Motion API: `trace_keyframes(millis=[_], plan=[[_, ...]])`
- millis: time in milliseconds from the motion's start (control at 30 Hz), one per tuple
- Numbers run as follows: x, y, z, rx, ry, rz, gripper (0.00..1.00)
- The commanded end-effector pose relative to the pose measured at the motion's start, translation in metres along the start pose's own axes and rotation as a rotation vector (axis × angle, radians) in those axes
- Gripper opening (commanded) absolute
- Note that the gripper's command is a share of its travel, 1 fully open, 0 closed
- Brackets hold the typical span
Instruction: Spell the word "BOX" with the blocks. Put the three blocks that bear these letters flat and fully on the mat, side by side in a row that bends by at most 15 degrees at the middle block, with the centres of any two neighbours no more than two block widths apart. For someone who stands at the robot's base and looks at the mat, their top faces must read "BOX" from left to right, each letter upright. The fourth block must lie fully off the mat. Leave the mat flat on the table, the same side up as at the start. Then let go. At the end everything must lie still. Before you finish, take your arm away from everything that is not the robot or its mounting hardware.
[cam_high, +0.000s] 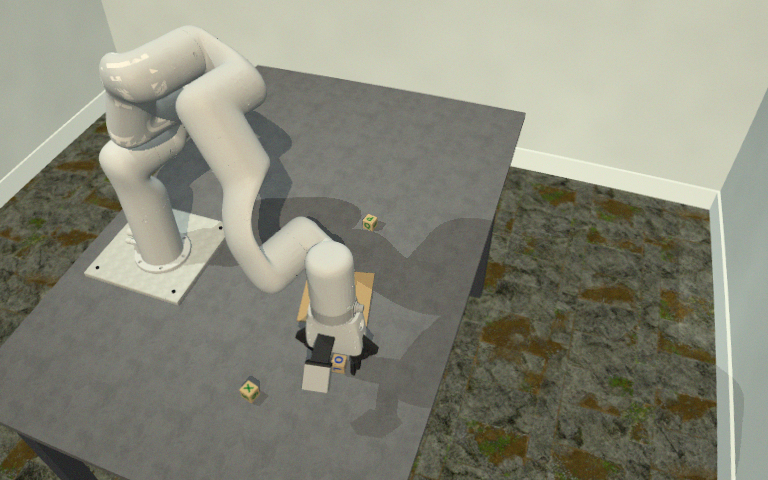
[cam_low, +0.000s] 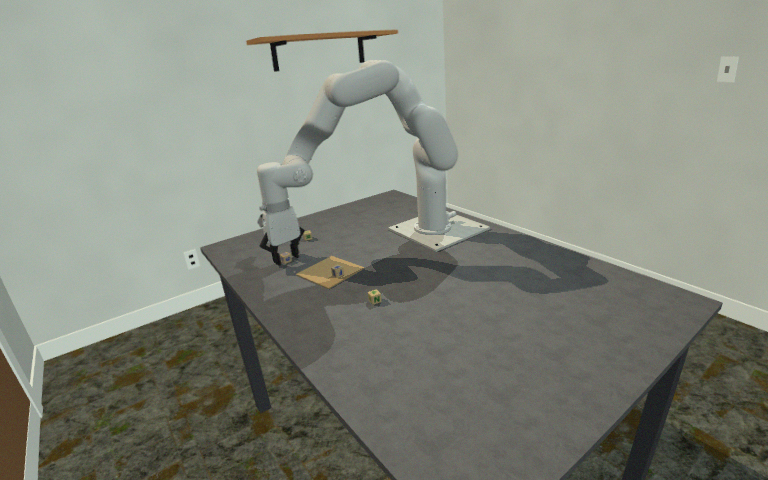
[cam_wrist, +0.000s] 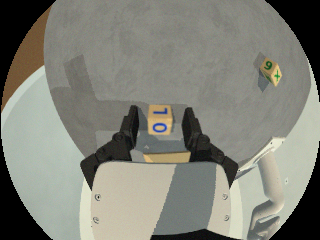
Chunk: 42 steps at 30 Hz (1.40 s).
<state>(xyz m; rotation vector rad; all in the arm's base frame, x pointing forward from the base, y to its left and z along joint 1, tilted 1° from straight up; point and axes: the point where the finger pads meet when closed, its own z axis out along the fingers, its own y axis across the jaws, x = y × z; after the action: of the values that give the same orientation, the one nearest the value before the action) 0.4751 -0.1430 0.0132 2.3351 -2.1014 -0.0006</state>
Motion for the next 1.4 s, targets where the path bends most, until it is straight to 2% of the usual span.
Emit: trace_keyframes(millis=[0,33,567,600,1367], plan=[[0.0006,-0.0013,-0.0015,0.004,0.002,0.0,0.63],[0.0006,-0.0013,-0.0015,0.004,0.002,0.0,0.42],[0.0006,-0.0013,-0.0015,0.004,0.002,0.0,0.42],[0.0006,-0.0013,-0.0015,0.004,0.002,0.0,0.21],[0.0006,-0.0013,-0.0015,0.004,0.002,0.0,0.21]])
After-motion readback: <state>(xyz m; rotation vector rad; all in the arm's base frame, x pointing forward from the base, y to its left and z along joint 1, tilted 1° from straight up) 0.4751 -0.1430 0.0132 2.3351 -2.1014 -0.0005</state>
